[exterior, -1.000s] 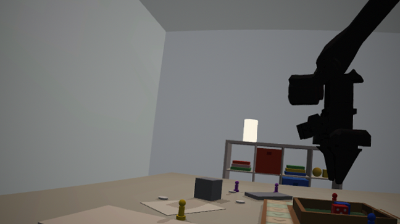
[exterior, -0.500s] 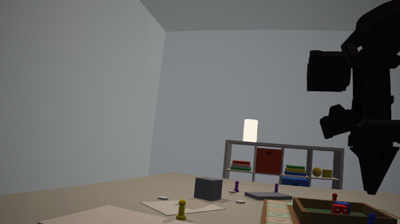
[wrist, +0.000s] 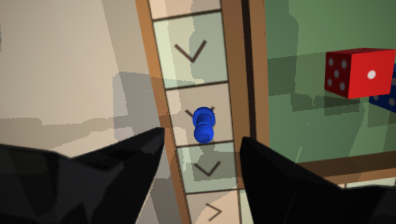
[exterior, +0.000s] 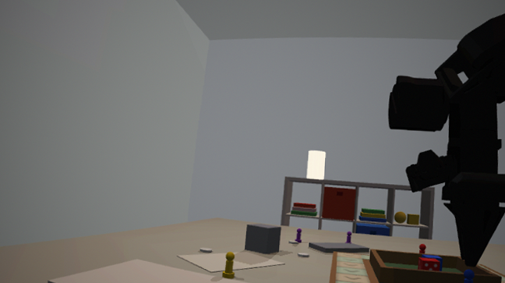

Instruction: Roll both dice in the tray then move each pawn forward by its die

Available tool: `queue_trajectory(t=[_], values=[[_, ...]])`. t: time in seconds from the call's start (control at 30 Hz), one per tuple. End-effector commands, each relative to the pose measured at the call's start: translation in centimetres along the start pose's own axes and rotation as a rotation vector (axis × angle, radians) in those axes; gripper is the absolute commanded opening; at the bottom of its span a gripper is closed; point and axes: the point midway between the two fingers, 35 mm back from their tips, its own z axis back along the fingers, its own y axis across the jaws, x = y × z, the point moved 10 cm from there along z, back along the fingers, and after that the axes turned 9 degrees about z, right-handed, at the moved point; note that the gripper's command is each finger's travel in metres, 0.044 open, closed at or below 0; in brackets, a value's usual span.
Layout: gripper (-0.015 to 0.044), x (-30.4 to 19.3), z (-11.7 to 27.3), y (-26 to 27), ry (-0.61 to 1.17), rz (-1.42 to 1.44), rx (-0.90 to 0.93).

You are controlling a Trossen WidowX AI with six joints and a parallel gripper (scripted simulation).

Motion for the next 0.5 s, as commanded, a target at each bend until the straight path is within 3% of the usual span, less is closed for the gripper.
queue_trajectory(t=[0.0, 0.47], values=[[0.0200, 0.0, -0.7, -0.1, 0.005, -0.008, 0.004], [0.0200, -0.2, -2.9, -0.1, 0.005, -0.009, 0.007]])
